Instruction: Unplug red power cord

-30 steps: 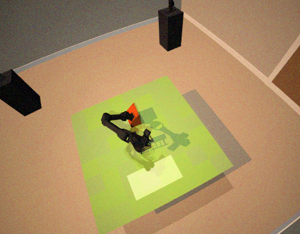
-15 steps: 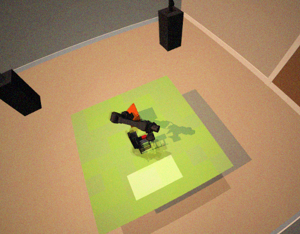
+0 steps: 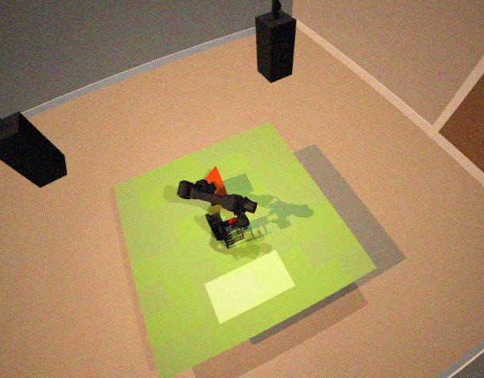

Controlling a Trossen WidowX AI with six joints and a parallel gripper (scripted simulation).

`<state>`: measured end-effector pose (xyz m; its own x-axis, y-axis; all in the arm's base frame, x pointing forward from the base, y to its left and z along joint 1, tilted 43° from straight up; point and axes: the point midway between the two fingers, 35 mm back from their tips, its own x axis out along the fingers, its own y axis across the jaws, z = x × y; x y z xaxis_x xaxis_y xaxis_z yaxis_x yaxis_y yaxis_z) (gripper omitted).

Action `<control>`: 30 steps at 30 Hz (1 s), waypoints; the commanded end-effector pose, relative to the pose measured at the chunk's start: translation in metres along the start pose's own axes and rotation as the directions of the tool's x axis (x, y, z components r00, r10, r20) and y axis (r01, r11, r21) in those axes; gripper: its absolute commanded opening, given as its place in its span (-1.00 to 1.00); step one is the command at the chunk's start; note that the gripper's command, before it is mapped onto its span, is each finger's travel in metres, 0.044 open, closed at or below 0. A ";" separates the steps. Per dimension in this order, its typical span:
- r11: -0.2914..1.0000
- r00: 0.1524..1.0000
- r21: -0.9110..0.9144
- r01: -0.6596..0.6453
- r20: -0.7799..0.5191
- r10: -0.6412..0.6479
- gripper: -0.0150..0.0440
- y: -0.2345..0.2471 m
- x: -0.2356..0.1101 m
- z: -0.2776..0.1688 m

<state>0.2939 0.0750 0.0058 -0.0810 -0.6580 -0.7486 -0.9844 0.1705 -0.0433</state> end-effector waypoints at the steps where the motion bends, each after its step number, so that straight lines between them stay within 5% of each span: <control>1: 1.000 1.000 -0.005 -0.006 -0.009 0.006 0.05 0.001 0.002 -0.008; 30: 1.000 1.000 -0.005 -0.006 -0.011 0.006 0.05 0.001 0.010 -0.035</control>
<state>0.2890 0.0472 0.0245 -0.0825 -0.6608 -0.7460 -0.9844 0.1708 -0.0425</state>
